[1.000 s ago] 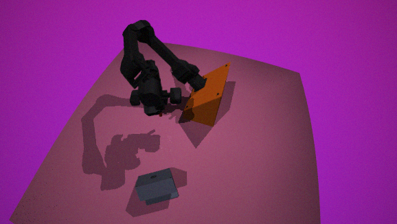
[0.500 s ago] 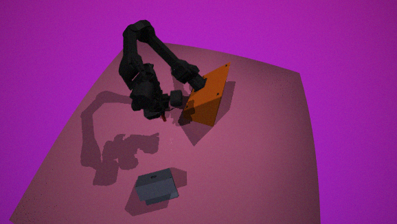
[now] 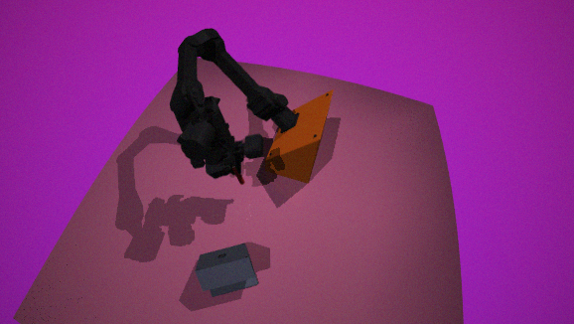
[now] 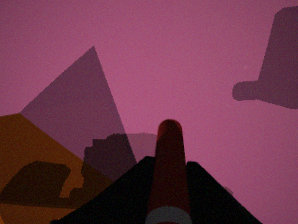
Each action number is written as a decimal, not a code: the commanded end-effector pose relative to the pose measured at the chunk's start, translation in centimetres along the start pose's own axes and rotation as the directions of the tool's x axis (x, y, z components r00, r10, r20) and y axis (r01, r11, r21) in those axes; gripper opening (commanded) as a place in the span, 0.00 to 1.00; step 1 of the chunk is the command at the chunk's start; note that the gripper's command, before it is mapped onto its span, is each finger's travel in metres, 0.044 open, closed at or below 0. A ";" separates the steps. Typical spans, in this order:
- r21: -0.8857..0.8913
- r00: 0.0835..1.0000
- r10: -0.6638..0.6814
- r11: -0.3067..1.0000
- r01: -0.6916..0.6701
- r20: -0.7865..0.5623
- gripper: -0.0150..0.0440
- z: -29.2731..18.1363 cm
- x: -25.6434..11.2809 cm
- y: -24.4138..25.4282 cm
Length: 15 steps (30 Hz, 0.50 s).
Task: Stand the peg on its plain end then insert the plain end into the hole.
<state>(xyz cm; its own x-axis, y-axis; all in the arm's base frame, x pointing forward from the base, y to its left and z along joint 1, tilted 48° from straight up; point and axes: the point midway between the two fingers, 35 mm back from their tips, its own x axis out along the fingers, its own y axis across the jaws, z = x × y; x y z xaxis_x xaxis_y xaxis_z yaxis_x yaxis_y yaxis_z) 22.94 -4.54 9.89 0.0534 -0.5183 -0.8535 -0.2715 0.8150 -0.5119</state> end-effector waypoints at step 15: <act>-0.016 0.983 0.094 0.996 -0.092 0.159 0.25 2.6 0.5 -0.3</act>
<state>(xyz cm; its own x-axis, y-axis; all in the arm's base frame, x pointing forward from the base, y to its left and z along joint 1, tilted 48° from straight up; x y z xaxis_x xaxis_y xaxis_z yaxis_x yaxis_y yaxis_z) 25.03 -4.40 9.36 0.1513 -0.4180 -0.8958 -0.2832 0.8499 -0.4444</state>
